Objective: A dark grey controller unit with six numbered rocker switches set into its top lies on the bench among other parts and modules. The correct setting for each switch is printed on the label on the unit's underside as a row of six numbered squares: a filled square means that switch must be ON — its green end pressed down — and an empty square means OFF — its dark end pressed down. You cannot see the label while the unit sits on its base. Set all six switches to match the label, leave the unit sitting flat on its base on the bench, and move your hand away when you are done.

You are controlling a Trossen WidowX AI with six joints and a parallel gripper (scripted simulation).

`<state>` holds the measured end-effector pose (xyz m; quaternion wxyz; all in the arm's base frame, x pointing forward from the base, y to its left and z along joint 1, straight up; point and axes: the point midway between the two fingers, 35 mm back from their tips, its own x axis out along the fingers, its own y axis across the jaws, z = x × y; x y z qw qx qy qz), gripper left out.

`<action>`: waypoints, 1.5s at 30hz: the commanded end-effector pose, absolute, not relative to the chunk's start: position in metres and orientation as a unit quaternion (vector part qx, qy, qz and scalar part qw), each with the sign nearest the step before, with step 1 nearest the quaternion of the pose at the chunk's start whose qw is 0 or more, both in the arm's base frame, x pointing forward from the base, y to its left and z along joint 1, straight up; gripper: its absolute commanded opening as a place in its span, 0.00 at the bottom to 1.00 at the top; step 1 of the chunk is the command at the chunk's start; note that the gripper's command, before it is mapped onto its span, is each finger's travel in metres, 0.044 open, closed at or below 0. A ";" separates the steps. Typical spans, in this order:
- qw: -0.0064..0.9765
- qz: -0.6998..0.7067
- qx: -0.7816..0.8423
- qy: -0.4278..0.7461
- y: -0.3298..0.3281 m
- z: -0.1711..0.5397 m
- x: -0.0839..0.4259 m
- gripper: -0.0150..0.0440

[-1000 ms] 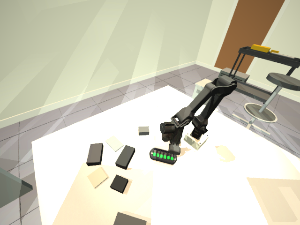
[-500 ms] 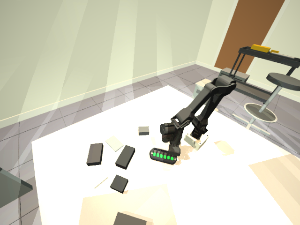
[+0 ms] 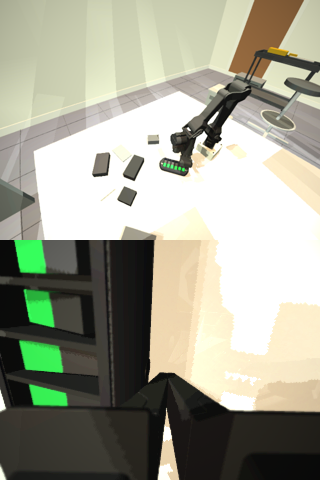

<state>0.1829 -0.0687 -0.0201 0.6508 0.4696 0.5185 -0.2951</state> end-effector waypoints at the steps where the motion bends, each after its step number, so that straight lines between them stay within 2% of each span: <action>1: 0.650 -0.294 0.471 0.519 -0.067 -0.021 0.187 0.25; 45: 0.651 -0.293 0.472 0.518 -0.057 -0.019 0.241 0.25</action>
